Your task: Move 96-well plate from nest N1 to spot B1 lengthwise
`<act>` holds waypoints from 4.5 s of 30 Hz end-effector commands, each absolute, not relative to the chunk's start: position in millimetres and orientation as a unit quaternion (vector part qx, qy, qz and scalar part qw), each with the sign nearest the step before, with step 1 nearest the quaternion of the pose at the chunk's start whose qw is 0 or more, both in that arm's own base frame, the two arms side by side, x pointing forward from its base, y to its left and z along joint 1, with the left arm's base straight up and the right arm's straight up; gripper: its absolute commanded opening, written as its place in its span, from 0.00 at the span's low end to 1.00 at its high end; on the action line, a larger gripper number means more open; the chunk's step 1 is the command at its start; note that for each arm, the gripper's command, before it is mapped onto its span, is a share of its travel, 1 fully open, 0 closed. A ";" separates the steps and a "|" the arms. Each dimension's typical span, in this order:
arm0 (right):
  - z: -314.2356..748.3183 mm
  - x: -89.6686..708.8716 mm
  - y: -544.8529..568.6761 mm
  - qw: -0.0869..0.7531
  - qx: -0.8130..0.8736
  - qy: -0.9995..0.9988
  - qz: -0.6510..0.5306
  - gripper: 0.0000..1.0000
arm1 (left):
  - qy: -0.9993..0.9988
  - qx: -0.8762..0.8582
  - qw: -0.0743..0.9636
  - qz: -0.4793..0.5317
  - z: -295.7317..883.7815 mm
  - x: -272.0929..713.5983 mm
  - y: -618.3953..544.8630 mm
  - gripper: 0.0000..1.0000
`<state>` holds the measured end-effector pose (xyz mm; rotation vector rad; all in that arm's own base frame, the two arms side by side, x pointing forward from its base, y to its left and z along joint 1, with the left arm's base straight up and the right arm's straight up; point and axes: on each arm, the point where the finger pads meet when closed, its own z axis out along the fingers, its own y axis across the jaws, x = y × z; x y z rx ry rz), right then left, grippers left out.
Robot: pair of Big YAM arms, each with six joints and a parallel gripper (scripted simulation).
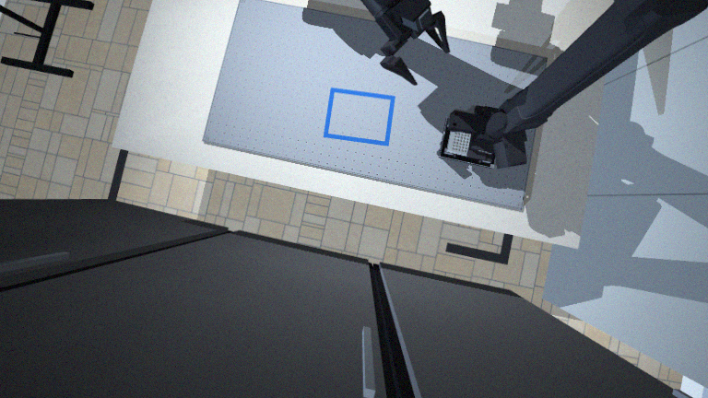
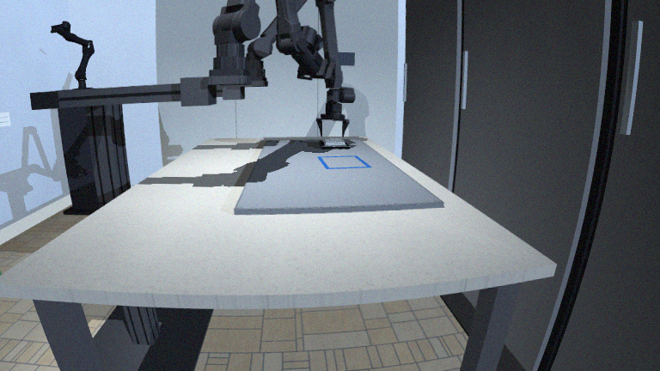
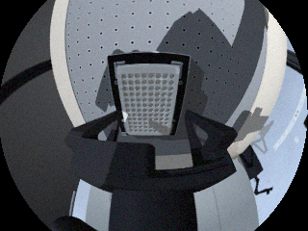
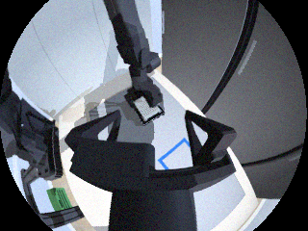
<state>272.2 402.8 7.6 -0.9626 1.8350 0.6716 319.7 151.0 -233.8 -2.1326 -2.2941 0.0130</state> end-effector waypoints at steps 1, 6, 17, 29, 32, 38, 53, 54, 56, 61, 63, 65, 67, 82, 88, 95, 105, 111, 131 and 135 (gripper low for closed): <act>20.5 244.1 413.5 0.466 -0.425 0.728 0.268 1.00 | -0.722 -0.692 -0.004 -0.010 -230.7 333.9 150.7 1.00; 28.3 236.9 420.6 0.471 -0.424 0.724 0.272 1.00 | -0.723 -0.691 -0.003 -0.008 -230.7 332.4 151.0 1.00; 21.3 238.8 417.8 0.467 -0.424 0.728 0.268 1.00 | -0.722 -0.692 -0.002 -0.004 -244.3 333.1 149.6 1.00; 21.3 238.8 417.8 0.467 -0.424 0.728 0.268 1.00 | -0.722 -0.692 -0.002 -0.004 -259.0 334.1 149.6 0.96; 21.3 238.8 417.8 0.467 -0.424 0.728 0.268 1.00 | -0.722 -0.692 -0.001 -0.003 -260.6 333.1 149.3 0.93; 21.3 238.8 417.8 0.467 -0.424 0.728 0.268 1.00 | -0.724 -0.689 -0.002 -0.007 -254.2 332.8 154.3 0.85; 21.3 238.8 417.8 0.467 -0.424 0.728 0.268 1.00 | -0.728 -0.686 -0.002 -0.008 -208.5 333.3 149.8 0.79; 21.3 238.8 417.8 0.467 -0.424 0.728 0.268 1.00 | -0.731 -0.682 -0.004 -0.011 -207.9 338.3 150.4 0.79; 21.3 238.8 417.8 0.467 -0.424 0.728 0.268 1.00 | -0.742 -0.670 -0.002 -0.005 -214.0 340.3 142.1 0.79; 21.3 238.8 417.8 0.467 -0.424 0.728 0.268 1.00 | -0.765 -0.644 0.003 0.004 -220.9 346.5 109.9 0.79; 21.3 238.8 417.8 0.467 -0.424 0.728 0.268 1.00 | -0.777 -0.629 0.003 0.003 -221.2 359.7 70.9 0.79; 21.3 238.8 417.8 0.467 -0.424 0.728 0.268 1.00 | -0.778 -0.628 -0.001 -0.003 -216.5 371.4 39.8 0.79; 21.3 238.8 417.8 0.467 -0.424 0.728 0.268 1.00 | -0.778 -0.629 0.002 0.001 -220.3 372.0 4.5 0.79; 21.3 238.8 417.8 0.467 -0.424 0.728 0.268 1.00 | -0.766 -0.643 0.003 -0.002 -221.1 347.2 -162.7 0.79; 21.3 238.8 417.8 0.467 -0.424 0.728 0.268 1.00 | -0.749 -0.663 0.002 -0.003 -220.3 338.2 -185.8 0.79; 21.3 238.8 417.8 0.467 -0.424 0.728 0.268 1.00 | -0.752 -0.660 -0.004 -0.003 -232.7 341.2 -183.0 0.79; 21.3 238.8 417.8 0.467 -0.424 0.728 0.268 1.00 | -0.752 -0.660 -0.003 -0.003 -246.9 340.8 -182.6 0.79; 21.3 238.8 417.8 0.467 -0.424 0.728 0.268 1.00 | -0.752 -0.660 -0.003 -0.003 -256.7 340.5 -182.5 0.79; 21.3 238.8 417.8 0.467 -0.424 0.728 0.268 1.00 | -0.757 -0.653 -0.010 0.000 -259.9 344.7 -186.9 0.79; 21.3 238.8 417.8 0.467 -0.424 0.728 0.268 1.00 | -0.753 -0.658 -0.010 0.000 -259.9 344.7 -187.1 0.79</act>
